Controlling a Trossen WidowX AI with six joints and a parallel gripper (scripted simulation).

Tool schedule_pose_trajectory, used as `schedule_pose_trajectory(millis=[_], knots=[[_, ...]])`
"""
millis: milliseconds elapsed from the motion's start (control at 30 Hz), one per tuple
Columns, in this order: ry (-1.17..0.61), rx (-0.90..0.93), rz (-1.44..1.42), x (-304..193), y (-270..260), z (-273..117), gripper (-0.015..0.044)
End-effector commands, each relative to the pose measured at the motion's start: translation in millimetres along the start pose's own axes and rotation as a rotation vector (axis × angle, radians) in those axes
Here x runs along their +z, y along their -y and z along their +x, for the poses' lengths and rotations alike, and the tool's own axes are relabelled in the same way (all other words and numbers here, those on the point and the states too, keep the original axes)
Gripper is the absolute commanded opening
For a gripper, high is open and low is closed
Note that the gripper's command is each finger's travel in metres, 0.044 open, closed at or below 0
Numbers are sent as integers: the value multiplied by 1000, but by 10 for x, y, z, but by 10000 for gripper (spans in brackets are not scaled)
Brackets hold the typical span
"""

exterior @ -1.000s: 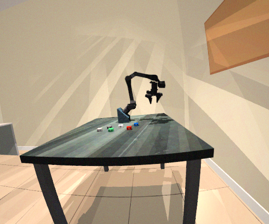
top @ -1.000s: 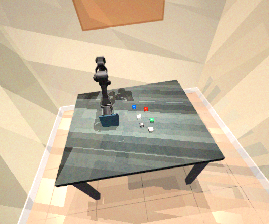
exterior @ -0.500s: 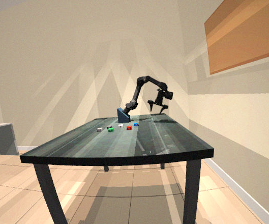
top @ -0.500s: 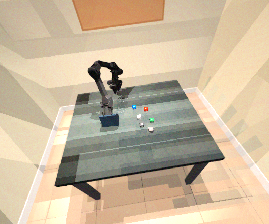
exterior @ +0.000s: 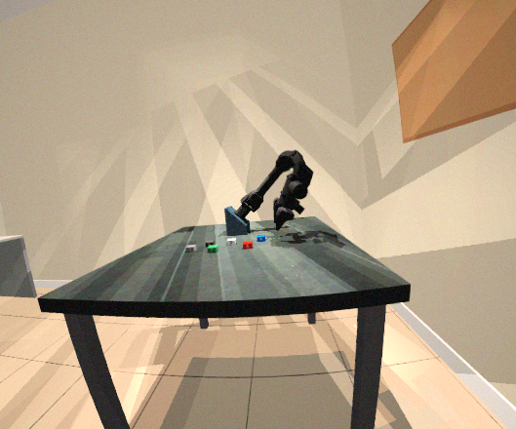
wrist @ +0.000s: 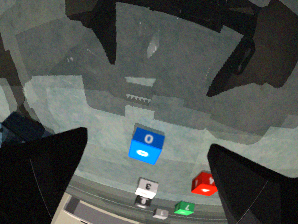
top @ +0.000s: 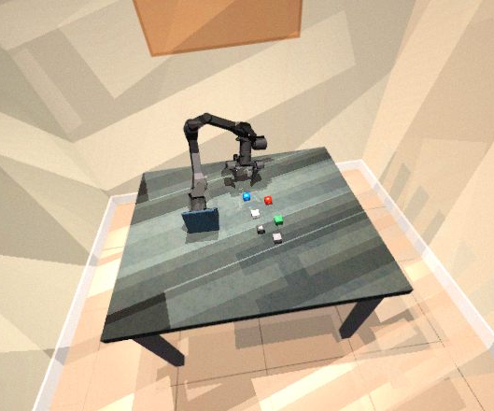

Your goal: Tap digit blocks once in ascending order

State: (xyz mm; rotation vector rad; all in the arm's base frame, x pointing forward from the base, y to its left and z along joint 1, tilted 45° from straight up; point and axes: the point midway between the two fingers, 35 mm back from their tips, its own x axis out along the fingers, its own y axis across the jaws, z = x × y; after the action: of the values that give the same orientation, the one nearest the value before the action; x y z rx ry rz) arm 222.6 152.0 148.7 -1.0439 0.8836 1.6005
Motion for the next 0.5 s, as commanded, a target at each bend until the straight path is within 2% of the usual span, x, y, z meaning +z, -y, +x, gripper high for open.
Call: schedule_pose_trajectory(millis=[0,233,467], knots=[[44,28,311,-501,226,61,400],[156,75,831,-1442,360,167,400],[324,128,1338,-2372,173,308,400]])
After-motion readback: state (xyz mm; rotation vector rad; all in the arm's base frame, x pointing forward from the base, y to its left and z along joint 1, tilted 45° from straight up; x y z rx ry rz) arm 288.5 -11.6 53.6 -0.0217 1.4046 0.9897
